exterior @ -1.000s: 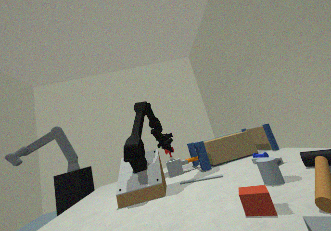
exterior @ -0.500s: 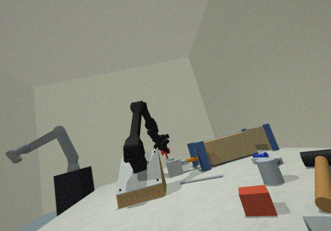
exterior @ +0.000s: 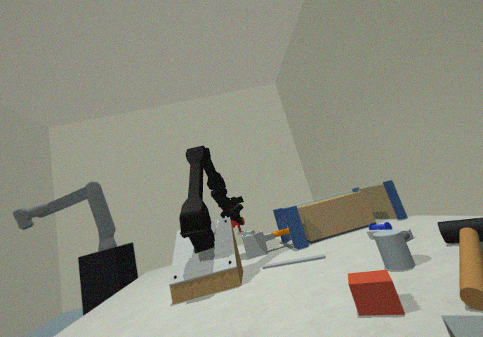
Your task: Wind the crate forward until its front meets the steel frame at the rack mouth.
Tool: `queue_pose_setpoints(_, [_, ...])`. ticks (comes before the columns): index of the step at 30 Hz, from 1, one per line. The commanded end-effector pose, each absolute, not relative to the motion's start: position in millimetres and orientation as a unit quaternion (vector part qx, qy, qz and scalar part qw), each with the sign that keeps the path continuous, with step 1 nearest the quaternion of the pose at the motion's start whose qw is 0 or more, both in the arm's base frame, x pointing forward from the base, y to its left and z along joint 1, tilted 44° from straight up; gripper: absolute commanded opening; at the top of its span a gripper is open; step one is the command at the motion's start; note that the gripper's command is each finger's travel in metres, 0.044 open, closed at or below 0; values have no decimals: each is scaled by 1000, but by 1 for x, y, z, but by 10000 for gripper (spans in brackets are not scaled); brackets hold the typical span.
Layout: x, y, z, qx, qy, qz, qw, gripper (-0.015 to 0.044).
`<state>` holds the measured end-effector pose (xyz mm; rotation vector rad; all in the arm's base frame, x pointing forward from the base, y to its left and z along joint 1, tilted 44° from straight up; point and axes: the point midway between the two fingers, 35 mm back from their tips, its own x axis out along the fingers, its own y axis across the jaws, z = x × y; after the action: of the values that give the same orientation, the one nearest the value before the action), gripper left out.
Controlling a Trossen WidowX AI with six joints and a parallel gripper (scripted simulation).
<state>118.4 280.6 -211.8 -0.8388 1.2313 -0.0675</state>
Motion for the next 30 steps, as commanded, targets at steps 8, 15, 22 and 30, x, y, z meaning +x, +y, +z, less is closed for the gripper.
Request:
queue_pose_setpoints(8, [95,266,-203,-390,569,-32,723,0])
queue_pose_setpoints(15, [87,260,-198,-390,570,-32,723,0])
queue_pose_setpoints(22, [81,253,-191,-390,570,-32,722,0])
queue_pose_setpoints(30, [75,245,-184,-391,570,-32,722,0])
